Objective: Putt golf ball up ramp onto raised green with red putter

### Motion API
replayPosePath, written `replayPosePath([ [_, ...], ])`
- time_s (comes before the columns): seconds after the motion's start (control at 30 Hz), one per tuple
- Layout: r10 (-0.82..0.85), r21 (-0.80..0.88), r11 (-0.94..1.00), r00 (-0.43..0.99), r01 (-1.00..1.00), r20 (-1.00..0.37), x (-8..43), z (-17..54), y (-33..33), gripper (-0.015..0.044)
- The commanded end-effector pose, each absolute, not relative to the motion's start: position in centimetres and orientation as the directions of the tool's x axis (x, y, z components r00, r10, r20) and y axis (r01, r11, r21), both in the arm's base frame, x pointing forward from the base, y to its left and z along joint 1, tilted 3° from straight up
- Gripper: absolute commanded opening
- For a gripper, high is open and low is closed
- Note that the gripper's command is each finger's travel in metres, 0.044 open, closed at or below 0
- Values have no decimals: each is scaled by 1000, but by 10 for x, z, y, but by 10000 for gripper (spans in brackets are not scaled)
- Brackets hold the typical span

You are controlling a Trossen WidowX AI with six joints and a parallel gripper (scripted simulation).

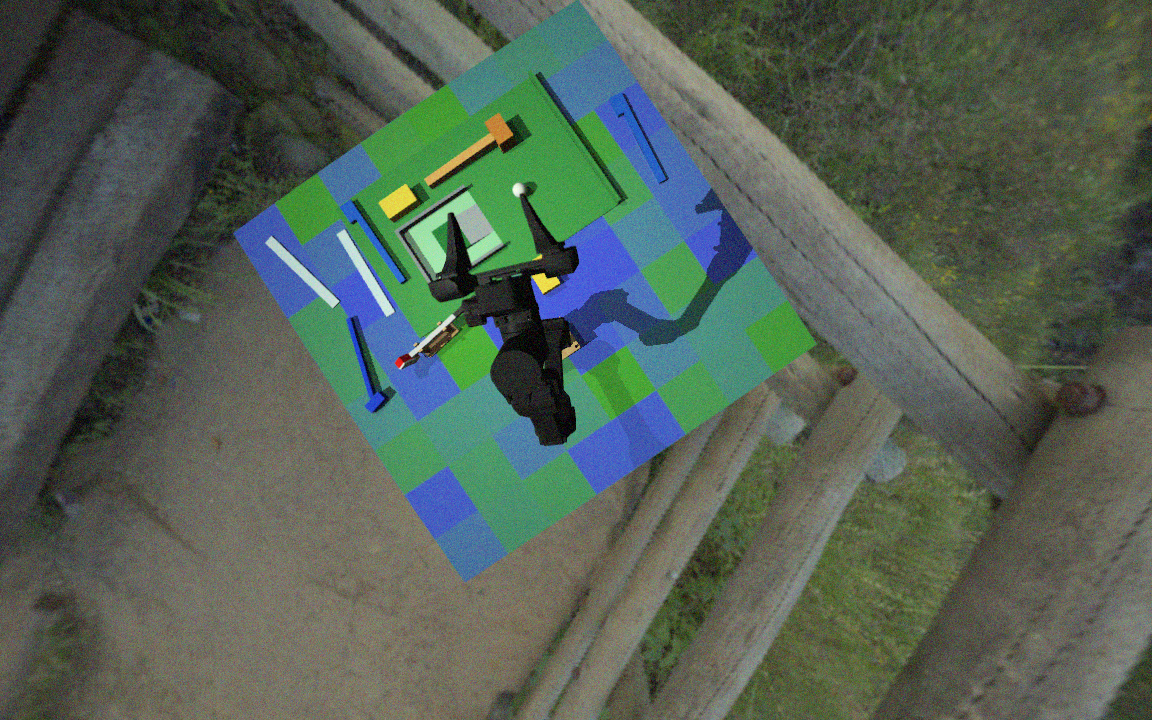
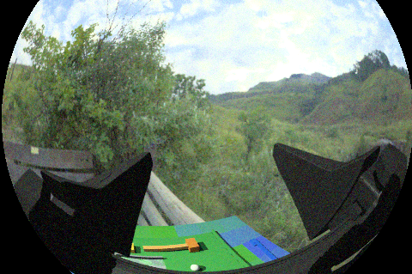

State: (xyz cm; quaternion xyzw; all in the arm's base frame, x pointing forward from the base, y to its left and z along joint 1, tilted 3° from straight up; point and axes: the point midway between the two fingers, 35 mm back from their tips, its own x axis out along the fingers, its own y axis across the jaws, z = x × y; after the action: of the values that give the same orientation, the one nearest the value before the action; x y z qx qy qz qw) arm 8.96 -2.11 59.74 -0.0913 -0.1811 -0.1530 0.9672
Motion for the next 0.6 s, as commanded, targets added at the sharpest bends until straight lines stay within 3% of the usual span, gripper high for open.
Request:
replayPosePath([
  [0.0,-156,-234,951,967,202,203,154,560,-26,440],
  [0.3,56,-388,917,992,-96,-113,248,474,-3,440],
  [0.57,233,-463,778,880,-424,-413,299,378,45,440],
])
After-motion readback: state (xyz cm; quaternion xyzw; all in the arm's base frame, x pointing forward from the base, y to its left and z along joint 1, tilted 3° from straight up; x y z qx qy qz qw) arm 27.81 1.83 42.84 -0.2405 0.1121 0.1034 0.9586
